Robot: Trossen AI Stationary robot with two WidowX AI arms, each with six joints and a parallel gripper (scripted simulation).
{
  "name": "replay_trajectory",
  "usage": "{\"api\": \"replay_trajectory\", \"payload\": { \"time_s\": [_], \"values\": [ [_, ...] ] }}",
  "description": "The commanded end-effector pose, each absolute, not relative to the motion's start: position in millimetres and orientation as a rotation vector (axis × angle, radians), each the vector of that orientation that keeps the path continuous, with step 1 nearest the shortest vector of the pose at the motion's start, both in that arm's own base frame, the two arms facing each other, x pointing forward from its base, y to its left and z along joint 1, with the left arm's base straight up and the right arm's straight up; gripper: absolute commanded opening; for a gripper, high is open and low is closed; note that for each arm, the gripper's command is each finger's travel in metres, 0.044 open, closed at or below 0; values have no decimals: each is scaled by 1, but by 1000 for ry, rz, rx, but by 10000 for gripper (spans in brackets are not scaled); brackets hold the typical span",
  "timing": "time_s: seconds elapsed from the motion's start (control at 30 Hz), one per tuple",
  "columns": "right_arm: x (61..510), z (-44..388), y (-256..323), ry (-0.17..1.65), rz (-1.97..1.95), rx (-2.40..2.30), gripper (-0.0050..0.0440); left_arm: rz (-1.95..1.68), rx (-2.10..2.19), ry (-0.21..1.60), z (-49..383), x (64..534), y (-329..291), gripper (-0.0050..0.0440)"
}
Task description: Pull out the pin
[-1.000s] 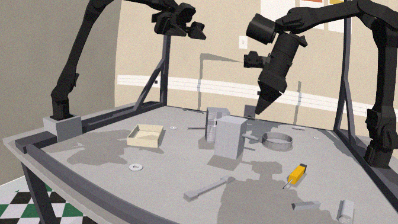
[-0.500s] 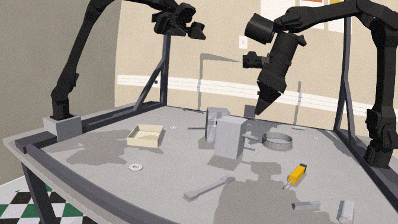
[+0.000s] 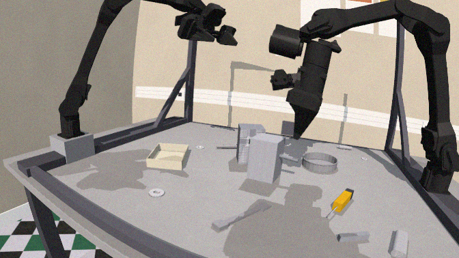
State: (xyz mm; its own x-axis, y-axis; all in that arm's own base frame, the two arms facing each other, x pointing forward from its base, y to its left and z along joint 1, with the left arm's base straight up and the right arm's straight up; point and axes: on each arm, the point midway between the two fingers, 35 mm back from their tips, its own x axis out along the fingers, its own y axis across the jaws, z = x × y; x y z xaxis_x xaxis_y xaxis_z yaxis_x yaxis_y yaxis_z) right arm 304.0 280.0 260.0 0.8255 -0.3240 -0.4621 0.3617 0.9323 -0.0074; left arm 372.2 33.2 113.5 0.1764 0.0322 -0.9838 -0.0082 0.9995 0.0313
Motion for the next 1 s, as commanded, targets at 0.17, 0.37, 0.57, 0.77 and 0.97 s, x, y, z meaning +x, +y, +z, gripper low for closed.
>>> {"api": "replay_trajectory", "payload": {
  "time_s": [0.17,0.37,0.57,0.77,0.97],
  "values": [
    [302,271,279,464,-355,114,400,-50,63,1531,111,386,42,151],
    [302,271,279,464,-355,114,400,-65,61,1558,100,386,42,144],
    [302,271,279,464,-355,114,400,-64,63,1568,80,383,42,127],
    [302,271,279,464,-355,114,400,-64,63,1568,62,384,42,104],
    [302,271,279,464,-355,114,400,-63,63,1566,59,385,42,73]
  ]
}}
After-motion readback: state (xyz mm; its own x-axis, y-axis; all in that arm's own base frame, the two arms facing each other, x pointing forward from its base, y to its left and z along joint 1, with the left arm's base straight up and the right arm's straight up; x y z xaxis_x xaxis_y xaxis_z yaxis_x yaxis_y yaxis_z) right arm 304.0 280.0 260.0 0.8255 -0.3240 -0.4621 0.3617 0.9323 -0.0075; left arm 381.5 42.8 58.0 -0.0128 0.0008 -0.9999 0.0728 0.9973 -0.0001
